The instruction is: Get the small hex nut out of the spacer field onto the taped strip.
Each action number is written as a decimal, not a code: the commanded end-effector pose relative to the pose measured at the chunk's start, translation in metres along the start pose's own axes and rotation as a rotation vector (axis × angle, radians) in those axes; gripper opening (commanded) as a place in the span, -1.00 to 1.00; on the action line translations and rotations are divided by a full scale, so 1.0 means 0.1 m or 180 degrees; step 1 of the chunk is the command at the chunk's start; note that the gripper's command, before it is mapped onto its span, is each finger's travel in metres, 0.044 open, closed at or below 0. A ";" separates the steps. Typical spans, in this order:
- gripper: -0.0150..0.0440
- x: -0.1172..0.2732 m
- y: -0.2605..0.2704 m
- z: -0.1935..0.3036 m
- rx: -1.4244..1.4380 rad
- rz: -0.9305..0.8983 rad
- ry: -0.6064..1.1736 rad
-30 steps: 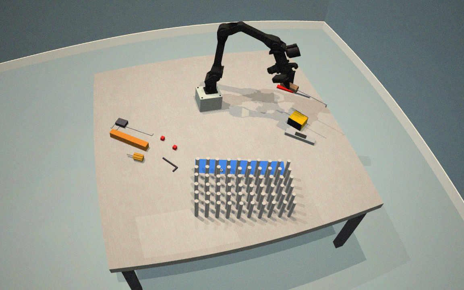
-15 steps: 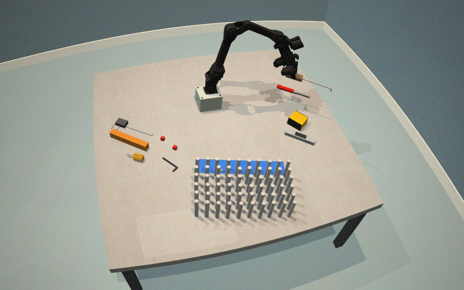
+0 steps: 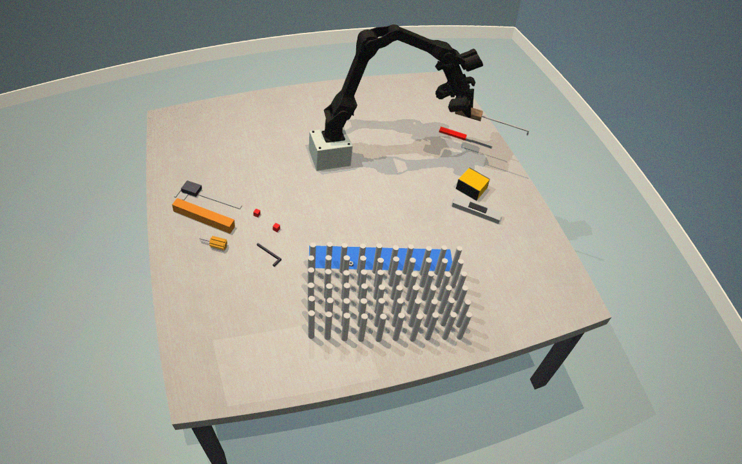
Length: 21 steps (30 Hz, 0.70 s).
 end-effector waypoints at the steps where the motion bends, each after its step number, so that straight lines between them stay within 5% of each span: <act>1: -0.49 -0.09 0.01 -0.03 -0.0006 -0.0032 -0.0012; 21: -0.49 -0.34 0.01 -0.13 -0.0006 -0.0031 -0.0012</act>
Point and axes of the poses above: the point midway between the two fingers, 35 mm back from their tips, its own x axis back along the fingers, its own y axis across the jaws, z = x × y, the point moved 3 cm from there along x, back along the fingers, and after that the axes turned 14 degrees about -x, right-handed, at the moved point
